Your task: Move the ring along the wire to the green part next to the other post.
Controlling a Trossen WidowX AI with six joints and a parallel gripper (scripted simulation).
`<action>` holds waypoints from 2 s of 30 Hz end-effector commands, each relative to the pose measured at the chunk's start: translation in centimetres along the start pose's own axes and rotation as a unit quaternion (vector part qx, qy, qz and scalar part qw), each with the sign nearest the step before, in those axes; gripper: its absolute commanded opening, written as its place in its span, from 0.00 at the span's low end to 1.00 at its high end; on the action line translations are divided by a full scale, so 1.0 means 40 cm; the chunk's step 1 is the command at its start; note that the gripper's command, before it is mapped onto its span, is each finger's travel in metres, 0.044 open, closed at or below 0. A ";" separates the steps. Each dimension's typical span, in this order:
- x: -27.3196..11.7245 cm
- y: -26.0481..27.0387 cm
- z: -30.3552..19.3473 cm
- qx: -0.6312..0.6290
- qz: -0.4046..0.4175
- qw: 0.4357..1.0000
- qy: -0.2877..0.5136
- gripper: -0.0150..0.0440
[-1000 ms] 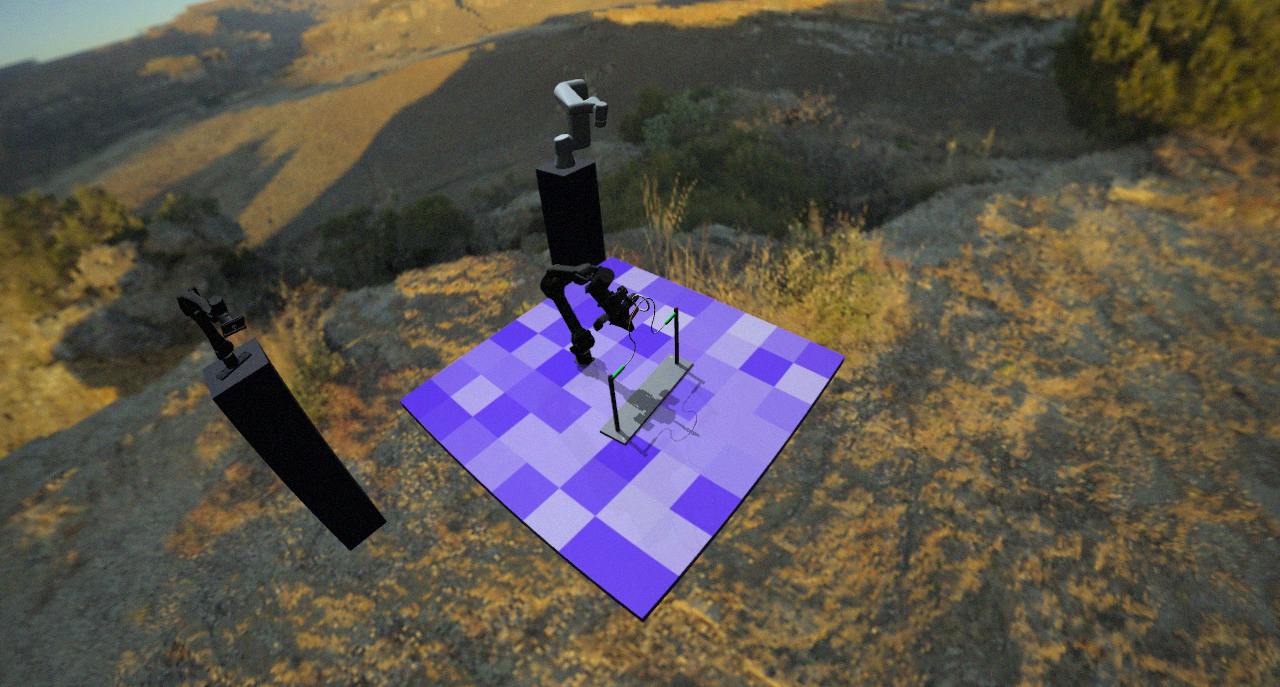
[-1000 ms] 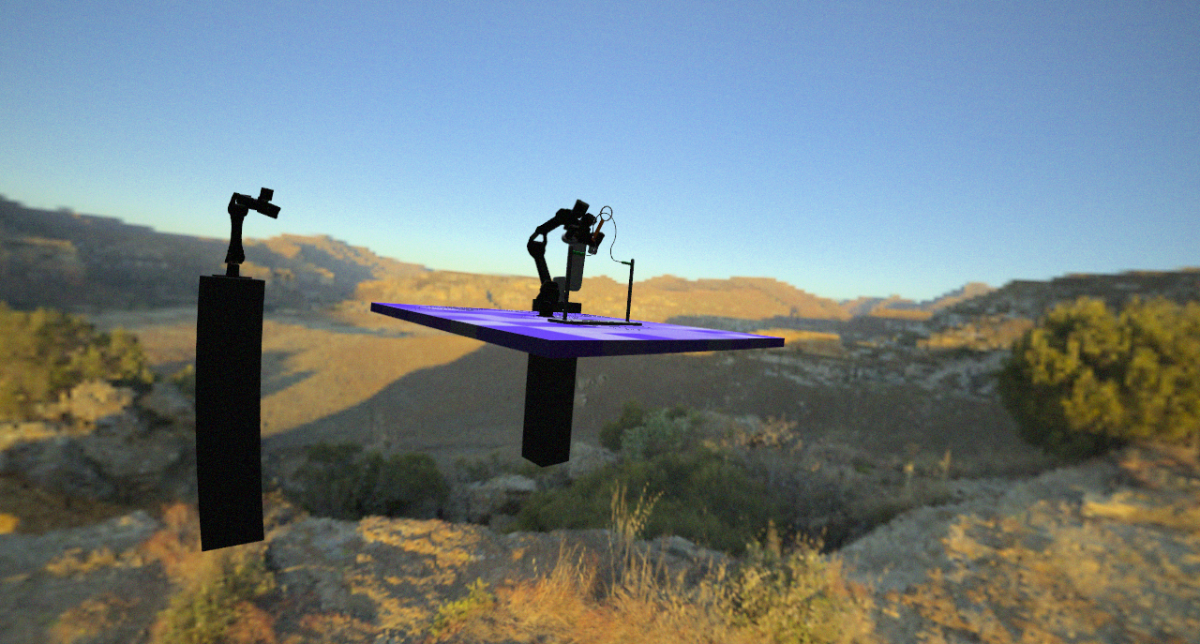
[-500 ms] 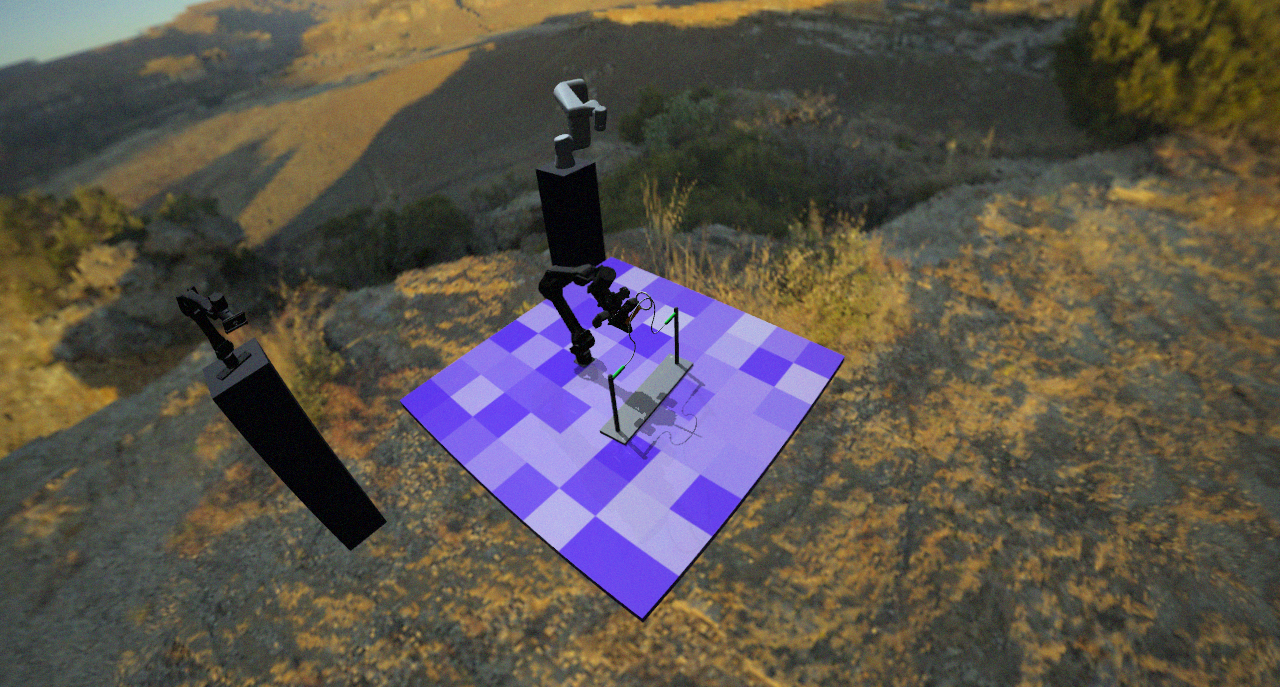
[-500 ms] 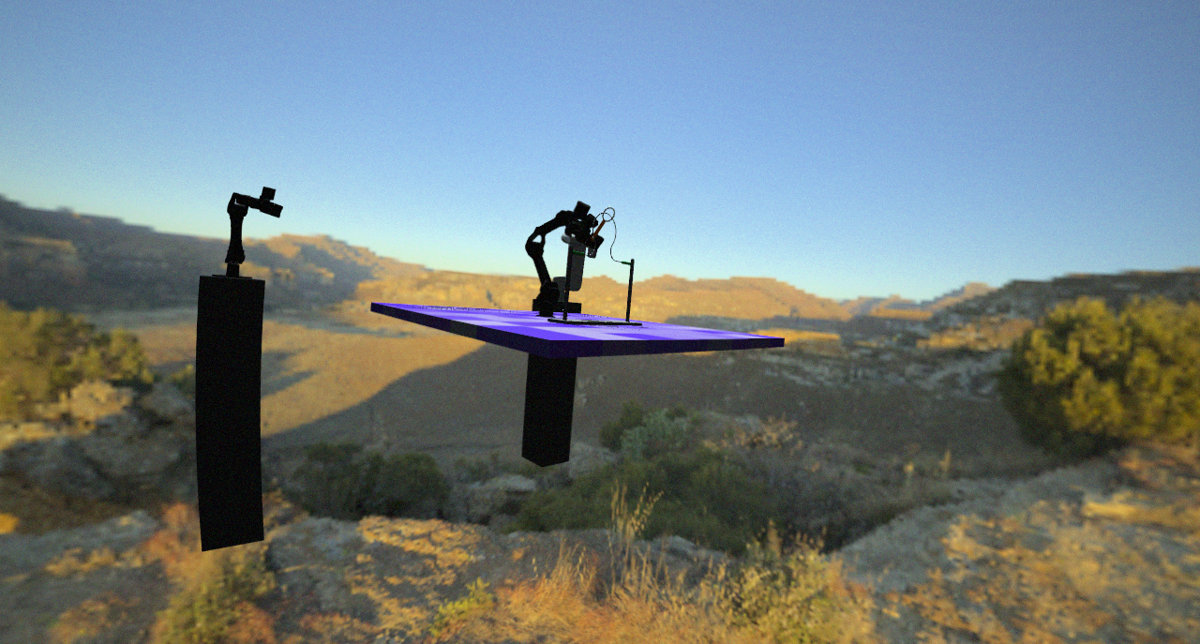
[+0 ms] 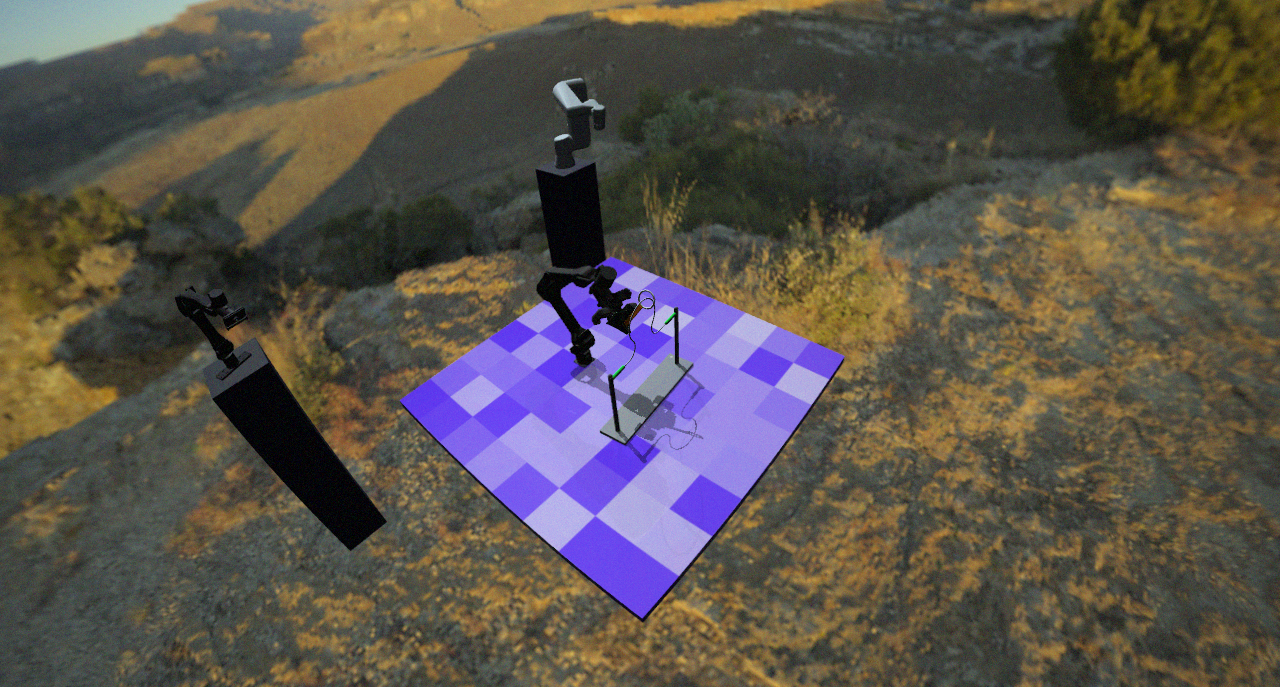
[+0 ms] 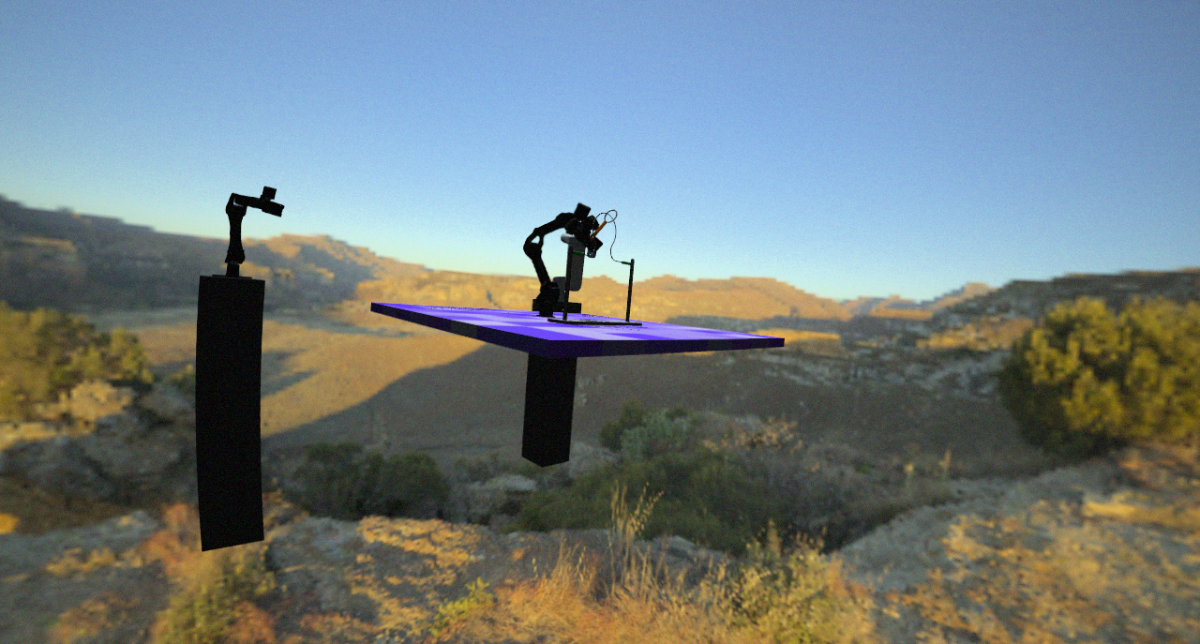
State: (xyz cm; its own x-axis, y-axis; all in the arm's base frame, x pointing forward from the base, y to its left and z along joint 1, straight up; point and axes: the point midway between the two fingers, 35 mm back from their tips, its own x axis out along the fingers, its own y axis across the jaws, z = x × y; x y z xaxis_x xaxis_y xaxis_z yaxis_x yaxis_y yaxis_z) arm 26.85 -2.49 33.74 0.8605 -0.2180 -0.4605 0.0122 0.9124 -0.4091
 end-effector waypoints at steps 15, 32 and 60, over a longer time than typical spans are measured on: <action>-0.002 -0.029 0.002 -0.106 -0.072 0.992 -0.018 0.00; -0.004 -0.052 0.009 -0.200 -0.134 0.970 -0.031 0.00; -0.014 -0.085 0.030 -0.351 -0.231 0.906 -0.051 0.00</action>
State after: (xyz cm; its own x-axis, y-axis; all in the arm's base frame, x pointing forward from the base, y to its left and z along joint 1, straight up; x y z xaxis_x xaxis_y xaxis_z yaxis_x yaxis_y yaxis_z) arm 27.12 -4.90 36.03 0.8910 -0.4461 -0.0848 0.0751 0.3288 -0.9414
